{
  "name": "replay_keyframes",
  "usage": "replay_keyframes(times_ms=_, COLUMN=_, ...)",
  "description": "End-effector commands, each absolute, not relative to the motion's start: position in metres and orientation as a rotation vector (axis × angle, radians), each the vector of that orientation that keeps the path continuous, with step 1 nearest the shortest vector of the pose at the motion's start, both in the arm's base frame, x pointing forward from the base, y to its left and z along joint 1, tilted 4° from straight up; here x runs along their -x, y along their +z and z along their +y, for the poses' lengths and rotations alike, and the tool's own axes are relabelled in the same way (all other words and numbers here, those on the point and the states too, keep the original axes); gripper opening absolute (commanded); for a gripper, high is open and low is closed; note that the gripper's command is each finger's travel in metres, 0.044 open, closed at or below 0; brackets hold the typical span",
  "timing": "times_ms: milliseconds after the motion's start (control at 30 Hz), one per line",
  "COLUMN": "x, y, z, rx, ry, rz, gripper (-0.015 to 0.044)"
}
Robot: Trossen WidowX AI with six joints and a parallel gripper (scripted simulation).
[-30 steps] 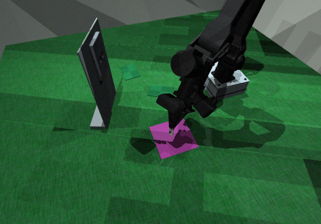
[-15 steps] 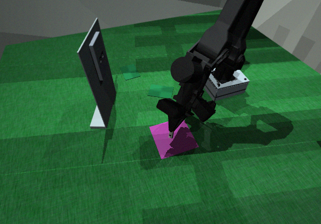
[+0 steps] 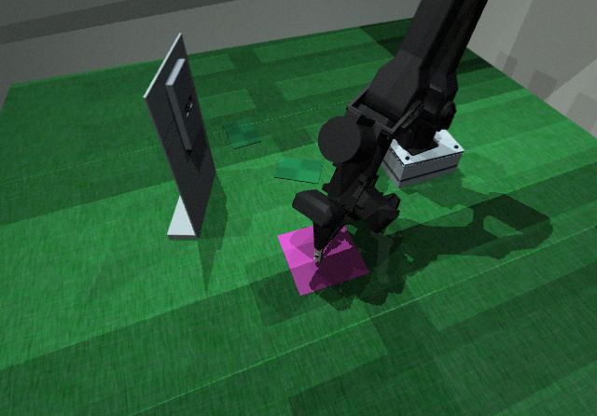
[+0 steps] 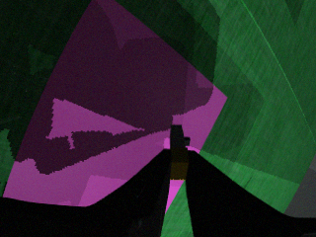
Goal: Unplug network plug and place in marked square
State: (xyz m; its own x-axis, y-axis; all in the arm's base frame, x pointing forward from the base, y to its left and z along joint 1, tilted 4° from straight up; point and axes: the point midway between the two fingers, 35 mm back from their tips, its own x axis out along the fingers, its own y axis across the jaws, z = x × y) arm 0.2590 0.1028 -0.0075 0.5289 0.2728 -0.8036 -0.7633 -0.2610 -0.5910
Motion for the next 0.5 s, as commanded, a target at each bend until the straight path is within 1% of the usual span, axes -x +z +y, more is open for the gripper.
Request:
replay_keyframes(times_ms=0, x=-0.2551, y=-0.0144, z=0.1014, rx=1.53, ry=1.054, rz=0.453, gripper=0.0)
replay_keyframes(times_ms=467, x=-0.2571, y=-0.0169, z=0.1034, rx=1.53, ry=1.054, rz=0.453, gripper=0.0)
